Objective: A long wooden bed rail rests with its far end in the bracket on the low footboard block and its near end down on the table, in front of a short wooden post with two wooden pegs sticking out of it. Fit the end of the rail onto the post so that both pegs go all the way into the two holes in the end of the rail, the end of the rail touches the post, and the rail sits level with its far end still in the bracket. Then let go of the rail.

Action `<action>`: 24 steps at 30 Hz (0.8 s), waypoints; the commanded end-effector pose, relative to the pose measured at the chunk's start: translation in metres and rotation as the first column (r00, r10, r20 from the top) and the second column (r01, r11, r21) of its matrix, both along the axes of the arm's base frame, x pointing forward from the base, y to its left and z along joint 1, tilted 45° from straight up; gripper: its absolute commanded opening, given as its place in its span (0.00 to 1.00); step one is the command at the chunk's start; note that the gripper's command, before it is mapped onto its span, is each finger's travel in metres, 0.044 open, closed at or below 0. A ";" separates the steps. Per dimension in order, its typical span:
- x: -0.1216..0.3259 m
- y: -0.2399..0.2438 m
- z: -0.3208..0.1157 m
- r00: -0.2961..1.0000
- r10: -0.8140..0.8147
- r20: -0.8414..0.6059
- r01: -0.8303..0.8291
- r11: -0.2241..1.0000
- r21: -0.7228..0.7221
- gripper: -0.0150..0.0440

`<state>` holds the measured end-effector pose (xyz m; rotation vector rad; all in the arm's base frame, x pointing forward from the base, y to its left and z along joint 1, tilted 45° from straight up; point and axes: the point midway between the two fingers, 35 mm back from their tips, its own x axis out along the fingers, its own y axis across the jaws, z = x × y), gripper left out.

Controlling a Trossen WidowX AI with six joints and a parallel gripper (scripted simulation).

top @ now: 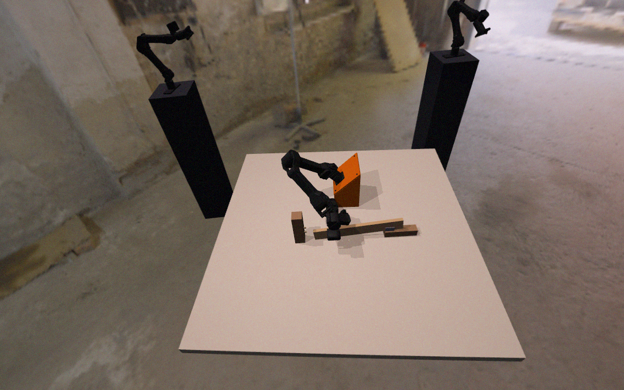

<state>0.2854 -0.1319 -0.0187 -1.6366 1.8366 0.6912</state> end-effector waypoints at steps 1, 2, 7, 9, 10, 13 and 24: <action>-0.001 -0.001 -0.001 1.000 -0.001 -0.003 0.001 1.000 -0.005 0.25; -0.001 -0.001 -0.001 1.000 -0.001 -0.003 0.001 1.000 -0.005 0.25; 0.000 0.002 0.001 1.000 -0.001 -0.003 0.001 1.000 -0.005 0.25; 0.000 0.002 0.002 1.000 -0.001 -0.003 0.001 1.000 -0.005 0.25; 0.000 0.003 0.002 1.000 -0.001 -0.003 0.001 1.000 -0.004 0.25; 0.001 0.004 0.004 1.000 -0.001 -0.003 0.001 1.000 -0.004 0.25; 0.002 0.008 0.007 1.000 -0.001 -0.003 0.001 1.000 -0.004 0.25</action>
